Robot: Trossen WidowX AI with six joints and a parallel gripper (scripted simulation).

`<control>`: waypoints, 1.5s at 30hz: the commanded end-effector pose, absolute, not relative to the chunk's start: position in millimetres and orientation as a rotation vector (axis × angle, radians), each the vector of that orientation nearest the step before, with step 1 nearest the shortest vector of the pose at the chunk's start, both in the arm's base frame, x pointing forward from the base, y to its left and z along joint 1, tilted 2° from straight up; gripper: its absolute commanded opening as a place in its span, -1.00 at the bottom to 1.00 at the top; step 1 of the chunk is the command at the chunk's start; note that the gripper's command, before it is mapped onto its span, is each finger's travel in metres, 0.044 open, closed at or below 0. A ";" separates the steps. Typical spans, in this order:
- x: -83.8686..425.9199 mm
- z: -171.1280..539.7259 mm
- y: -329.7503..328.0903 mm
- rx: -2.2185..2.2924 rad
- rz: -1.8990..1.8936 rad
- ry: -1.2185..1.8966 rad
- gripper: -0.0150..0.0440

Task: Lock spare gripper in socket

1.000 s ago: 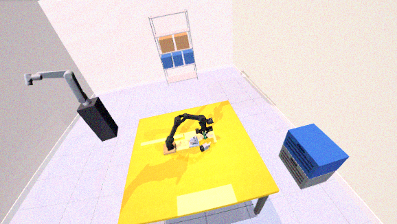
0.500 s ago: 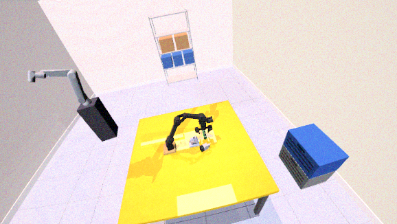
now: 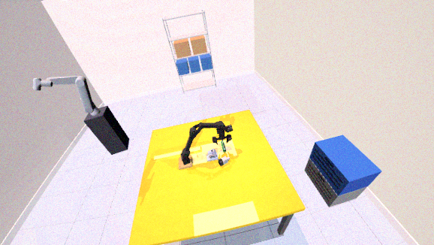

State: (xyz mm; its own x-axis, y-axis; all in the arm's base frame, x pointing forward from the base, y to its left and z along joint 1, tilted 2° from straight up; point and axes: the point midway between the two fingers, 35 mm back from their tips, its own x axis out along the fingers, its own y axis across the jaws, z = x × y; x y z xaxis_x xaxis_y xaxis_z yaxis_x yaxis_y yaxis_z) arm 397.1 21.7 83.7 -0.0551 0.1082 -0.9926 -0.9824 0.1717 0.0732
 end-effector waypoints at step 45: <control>365.2 155.1 -108.7 0.489 -0.264 1.593 -0.49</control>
